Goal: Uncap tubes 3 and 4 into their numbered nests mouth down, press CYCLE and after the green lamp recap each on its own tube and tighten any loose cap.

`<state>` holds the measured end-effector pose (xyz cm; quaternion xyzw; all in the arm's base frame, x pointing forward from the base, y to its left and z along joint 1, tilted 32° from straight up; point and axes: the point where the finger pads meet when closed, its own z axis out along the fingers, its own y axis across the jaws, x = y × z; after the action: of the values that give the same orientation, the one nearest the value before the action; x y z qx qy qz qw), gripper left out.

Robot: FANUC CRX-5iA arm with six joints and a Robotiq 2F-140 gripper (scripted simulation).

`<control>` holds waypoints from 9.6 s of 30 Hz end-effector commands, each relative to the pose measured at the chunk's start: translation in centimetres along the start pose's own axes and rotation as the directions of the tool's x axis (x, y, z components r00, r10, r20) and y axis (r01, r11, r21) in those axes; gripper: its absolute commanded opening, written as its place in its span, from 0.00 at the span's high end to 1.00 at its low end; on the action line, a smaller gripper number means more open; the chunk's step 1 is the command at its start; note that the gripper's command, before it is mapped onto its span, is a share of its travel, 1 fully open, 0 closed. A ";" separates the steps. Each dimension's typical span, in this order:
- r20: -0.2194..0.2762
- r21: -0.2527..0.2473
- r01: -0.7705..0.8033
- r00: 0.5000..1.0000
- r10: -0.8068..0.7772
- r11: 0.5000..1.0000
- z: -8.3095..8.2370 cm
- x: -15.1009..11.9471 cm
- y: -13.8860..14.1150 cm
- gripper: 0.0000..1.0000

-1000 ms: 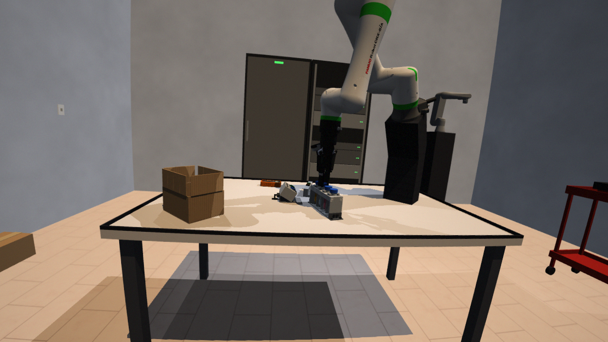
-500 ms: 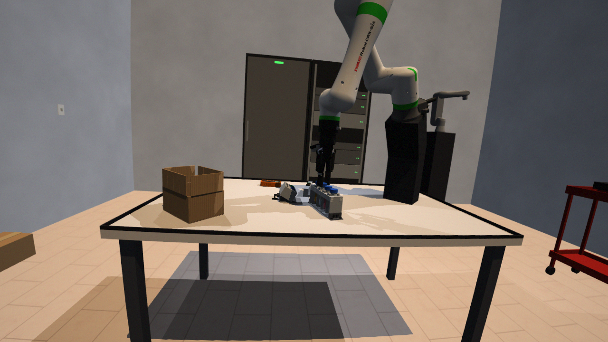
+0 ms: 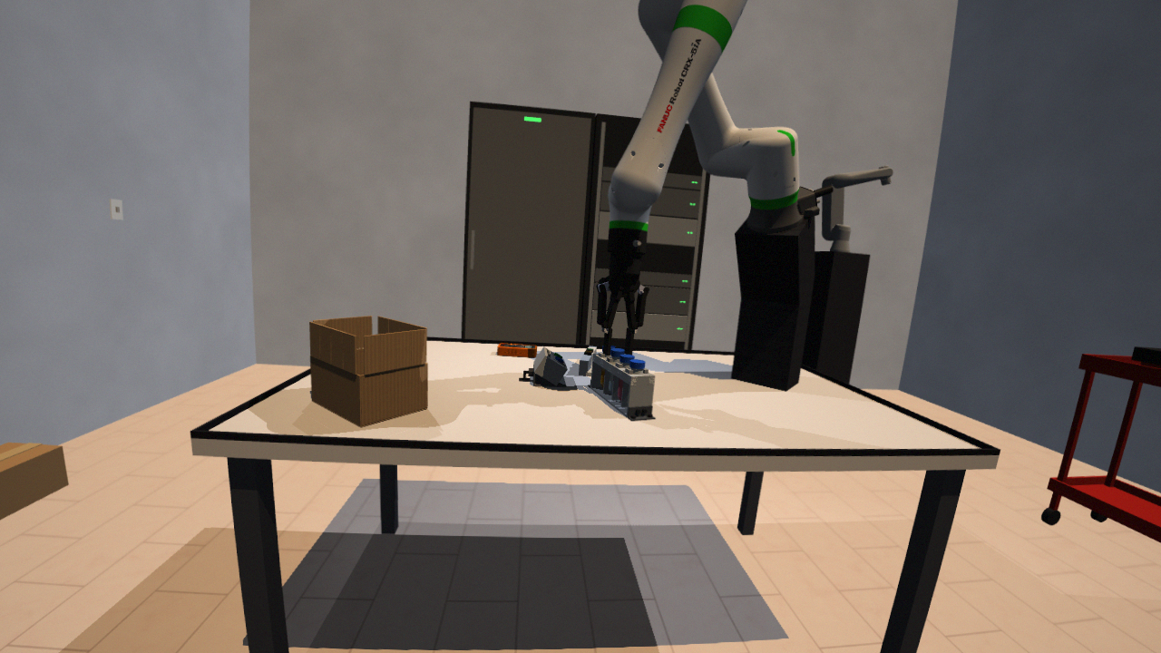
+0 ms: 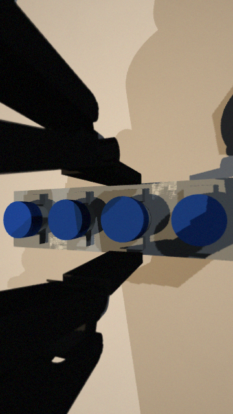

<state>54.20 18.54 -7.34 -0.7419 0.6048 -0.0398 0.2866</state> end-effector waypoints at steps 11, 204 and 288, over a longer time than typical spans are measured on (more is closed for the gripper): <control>-0.039 -0.001 -0.437 0.899 0.437 0.899 -0.1 0.1 0.0 0.59; -0.002 -0.040 0.872 0.488 -0.873 0.488 -0.6 30.6 9.7 0.70; -0.002 -0.040 0.872 0.488 -0.873 0.488 3.7 30.7 9.8 0.64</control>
<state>55.98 -8.64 -25.61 -0.9502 0.1502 -0.1766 0.2084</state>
